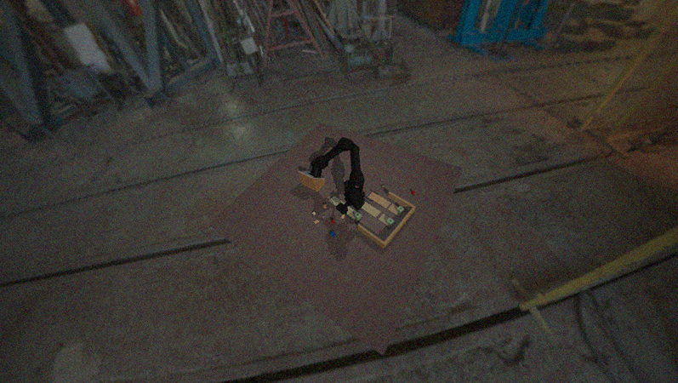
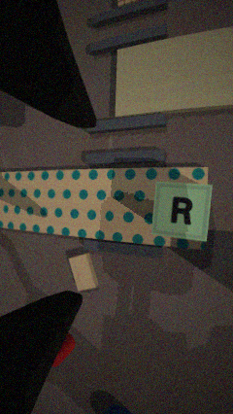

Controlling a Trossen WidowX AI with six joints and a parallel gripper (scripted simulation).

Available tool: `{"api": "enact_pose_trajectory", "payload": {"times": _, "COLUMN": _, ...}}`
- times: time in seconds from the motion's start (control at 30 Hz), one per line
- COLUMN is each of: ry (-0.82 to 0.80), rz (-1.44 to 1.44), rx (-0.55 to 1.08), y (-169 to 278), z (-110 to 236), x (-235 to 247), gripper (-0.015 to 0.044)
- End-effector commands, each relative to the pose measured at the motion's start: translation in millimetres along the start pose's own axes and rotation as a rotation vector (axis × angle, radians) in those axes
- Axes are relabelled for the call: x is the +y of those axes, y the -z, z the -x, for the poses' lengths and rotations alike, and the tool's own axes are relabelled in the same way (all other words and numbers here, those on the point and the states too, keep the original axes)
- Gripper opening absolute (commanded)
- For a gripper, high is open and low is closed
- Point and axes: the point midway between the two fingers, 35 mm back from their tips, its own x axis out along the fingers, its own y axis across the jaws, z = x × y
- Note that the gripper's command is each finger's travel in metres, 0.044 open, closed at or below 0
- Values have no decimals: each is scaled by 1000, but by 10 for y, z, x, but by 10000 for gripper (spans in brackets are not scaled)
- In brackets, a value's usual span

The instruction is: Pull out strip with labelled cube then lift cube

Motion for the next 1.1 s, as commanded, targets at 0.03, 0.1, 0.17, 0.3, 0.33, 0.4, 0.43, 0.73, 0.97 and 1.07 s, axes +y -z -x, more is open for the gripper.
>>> {"api": "enact_pose_trajectory", "payload": {"times": 0.03, "ry": -2, "rz": -3, "rx": -5, "y": -184, "z": 35, "x": 22, "gripper": 440}}
{"api": "enact_pose_trajectory", "payload": {"times": 0.1, "ry": -2, "rz": -3, "rx": -6, "y": -251, "z": 46, "x": 30, "gripper": 440}}
{"api": "enact_pose_trajectory", "payload": {"times": 0.17, "ry": -2, "rz": -2, "rx": -6, "y": -318, "z": 57, "x": 37, "gripper": 440}}
{"api": "enact_pose_trajectory", "payload": {"times": 0.3, "ry": -2, "rz": -2, "rx": -6, "y": -449, "z": 83, "x": 52, "gripper": 440}}
{"api": "enact_pose_trajectory", "payload": {"times": 0.33, "ry": -2, "rz": -2, "rx": -7, "y": -476, "z": 89, "x": 55, "gripper": 440}}
{"api": "enact_pose_trajectory", "payload": {"times": 0.4, "ry": -2, "rz": -2, "rx": -7, "y": -486, "z": 88, "x": 57, "gripper": 414}}
{"api": "enact_pose_trajectory", "payload": {"times": 0.43, "ry": -2, "rz": -2, "rx": -7, "y": -486, "z": 80, "x": 57, "gripper": 387}}
{"api": "enact_pose_trajectory", "payload": {"times": 0.73, "ry": -2, "rz": -2, "rx": -7, "y": -495, "z": -62, "x": 55, "gripper": 250}}
{"api": "enact_pose_trajectory", "payload": {"times": 0.97, "ry": -3, "rz": -2, "rx": -7, "y": -499, "z": -177, "x": 55, "gripper": 250}}
{"api": "enact_pose_trajectory", "payload": {"times": 1.07, "ry": -3, "rz": -2, "rx": -7, "y": -500, "z": -227, "x": 56, "gripper": 250}}
